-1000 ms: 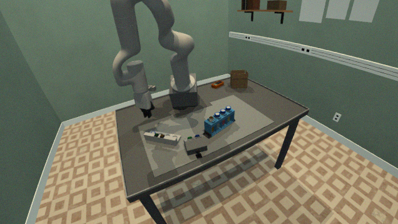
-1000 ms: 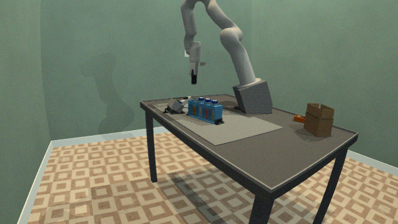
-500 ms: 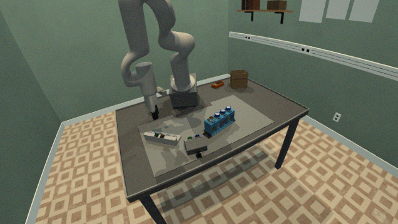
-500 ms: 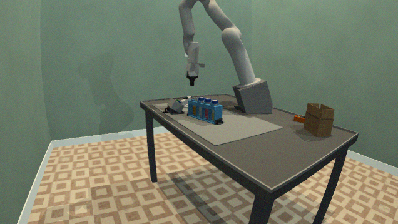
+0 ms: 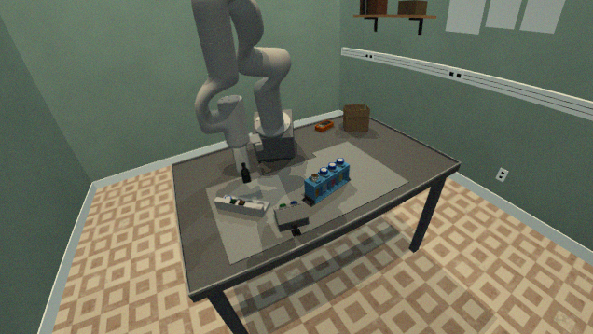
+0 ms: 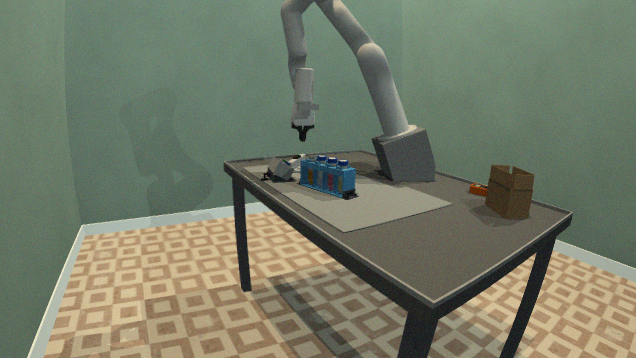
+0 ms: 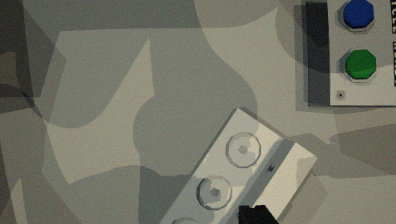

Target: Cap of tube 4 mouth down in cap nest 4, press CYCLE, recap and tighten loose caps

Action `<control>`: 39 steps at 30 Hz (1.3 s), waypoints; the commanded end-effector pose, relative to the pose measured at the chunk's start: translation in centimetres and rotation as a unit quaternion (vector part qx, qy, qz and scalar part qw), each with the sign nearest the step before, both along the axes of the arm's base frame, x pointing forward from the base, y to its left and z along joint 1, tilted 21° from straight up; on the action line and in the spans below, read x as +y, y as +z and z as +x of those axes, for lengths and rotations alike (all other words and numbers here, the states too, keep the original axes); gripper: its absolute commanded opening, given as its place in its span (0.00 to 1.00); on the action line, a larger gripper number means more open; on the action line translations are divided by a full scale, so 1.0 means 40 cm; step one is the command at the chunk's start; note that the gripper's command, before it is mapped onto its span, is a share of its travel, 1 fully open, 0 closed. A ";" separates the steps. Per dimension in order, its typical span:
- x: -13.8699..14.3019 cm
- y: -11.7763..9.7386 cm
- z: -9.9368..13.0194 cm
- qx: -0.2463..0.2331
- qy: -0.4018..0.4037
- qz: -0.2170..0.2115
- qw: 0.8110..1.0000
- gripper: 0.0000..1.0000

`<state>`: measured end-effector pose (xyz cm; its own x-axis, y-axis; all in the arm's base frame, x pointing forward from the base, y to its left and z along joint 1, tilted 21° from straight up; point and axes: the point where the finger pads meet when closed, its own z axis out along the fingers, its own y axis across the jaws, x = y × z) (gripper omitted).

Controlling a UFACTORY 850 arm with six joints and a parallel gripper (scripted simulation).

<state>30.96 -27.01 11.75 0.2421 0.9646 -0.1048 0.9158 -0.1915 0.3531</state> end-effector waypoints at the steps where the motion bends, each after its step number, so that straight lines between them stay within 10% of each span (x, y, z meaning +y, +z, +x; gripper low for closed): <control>1: 0.039 -0.003 0.054 0.001 -0.008 0.003 1.000 0.00; 39: 0.299 -0.022 0.373 0.001 -0.008 0.004 1.000 0.00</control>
<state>45.10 -15.50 10.90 0.2473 0.9669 -0.0633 0.9099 -0.2093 0.3582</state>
